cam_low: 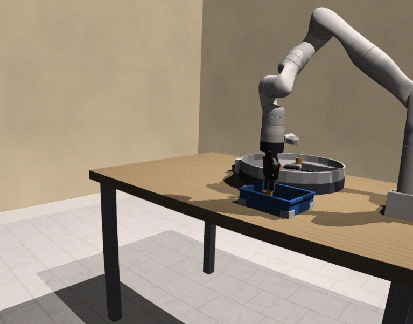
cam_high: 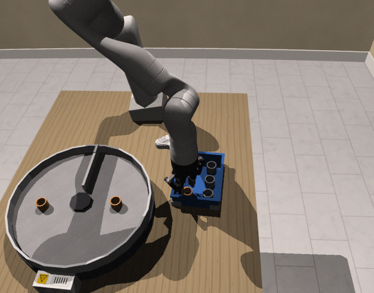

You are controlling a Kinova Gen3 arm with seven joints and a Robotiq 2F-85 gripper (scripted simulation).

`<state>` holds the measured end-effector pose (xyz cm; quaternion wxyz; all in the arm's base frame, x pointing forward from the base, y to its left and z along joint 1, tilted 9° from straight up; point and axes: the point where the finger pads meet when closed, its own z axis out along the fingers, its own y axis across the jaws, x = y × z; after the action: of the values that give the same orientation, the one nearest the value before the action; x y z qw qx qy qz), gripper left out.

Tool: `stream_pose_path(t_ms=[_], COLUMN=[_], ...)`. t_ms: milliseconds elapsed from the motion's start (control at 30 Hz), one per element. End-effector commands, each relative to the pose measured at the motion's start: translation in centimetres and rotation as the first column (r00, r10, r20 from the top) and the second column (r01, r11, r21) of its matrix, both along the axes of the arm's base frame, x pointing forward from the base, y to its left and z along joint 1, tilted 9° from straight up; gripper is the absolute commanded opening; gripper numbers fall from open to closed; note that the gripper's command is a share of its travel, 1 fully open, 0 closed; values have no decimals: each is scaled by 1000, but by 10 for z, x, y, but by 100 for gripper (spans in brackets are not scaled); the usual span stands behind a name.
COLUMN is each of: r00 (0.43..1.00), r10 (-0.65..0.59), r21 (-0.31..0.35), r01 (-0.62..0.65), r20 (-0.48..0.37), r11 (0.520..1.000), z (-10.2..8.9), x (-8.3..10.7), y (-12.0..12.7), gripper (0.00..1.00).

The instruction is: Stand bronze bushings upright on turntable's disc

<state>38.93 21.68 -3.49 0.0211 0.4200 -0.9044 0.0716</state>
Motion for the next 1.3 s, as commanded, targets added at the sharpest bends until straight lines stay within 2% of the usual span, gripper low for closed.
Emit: stream_pose_path(t_ms=[0, 367, 1267], r00=[1000, 1000, 1000], r10=[0, 0, 0], r21=[0, 0, 0], r01=[0, 0, 0], r20=[1, 1, 1], r11=[1000, 1000, 1000], z=[-1, -17, -18], x=[0, 1, 1], y=[0, -2, -2], gripper=[39, 39, 39])
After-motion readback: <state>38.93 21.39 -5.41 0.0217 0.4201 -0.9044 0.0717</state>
